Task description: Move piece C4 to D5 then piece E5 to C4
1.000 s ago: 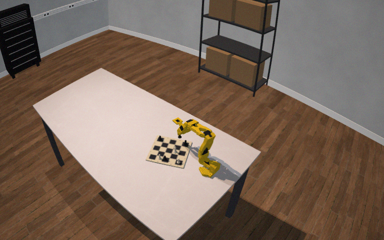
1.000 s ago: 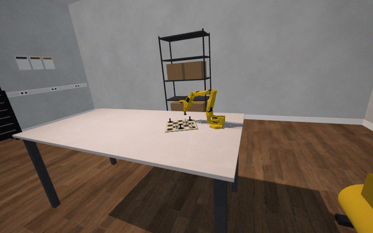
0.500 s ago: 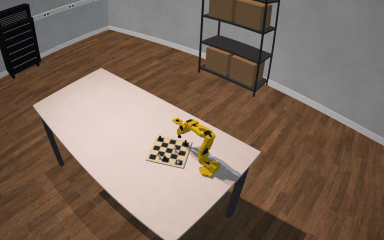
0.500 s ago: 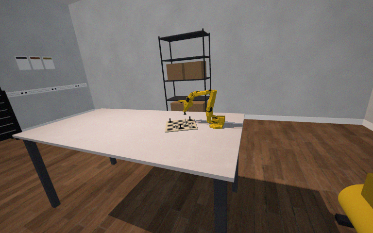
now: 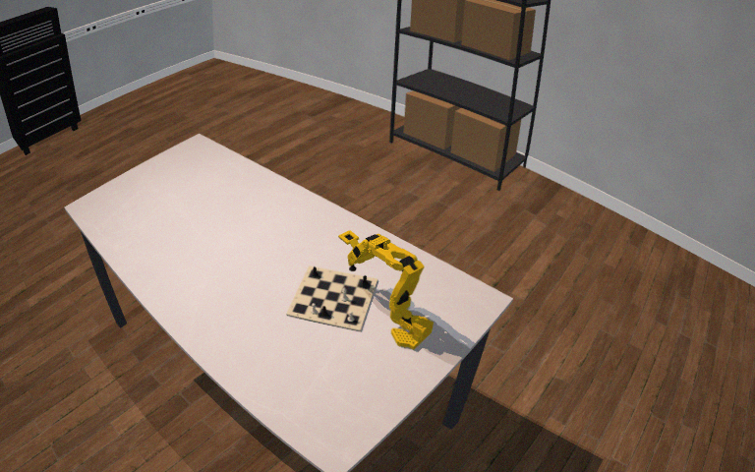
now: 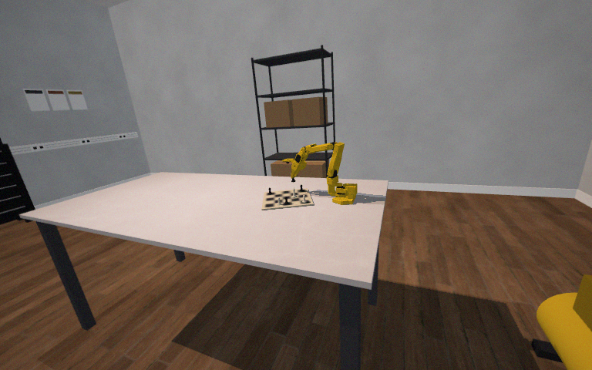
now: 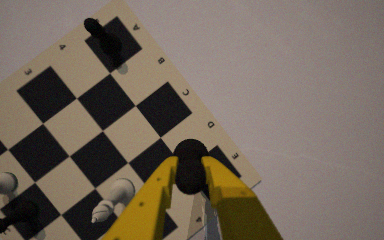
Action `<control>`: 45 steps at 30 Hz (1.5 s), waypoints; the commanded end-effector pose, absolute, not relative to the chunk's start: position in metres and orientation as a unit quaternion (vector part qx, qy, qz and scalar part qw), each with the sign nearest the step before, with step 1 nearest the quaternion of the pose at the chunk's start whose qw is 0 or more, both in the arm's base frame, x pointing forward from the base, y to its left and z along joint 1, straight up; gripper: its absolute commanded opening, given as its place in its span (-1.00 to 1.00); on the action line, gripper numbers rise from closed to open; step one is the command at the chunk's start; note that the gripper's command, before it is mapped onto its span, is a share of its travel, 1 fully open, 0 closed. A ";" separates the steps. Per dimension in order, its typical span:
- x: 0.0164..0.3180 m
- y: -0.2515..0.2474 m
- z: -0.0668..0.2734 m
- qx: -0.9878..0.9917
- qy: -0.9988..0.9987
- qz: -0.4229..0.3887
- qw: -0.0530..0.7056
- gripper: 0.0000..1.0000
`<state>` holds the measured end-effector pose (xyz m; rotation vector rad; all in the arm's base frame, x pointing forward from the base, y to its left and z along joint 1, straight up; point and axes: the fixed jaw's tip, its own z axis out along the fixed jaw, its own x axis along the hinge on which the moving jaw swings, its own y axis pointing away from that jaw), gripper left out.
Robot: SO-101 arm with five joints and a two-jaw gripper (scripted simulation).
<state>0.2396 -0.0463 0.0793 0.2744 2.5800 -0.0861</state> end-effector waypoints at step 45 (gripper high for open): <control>0.241 -0.045 0.038 0.098 0.958 -0.031 0.269 -1.00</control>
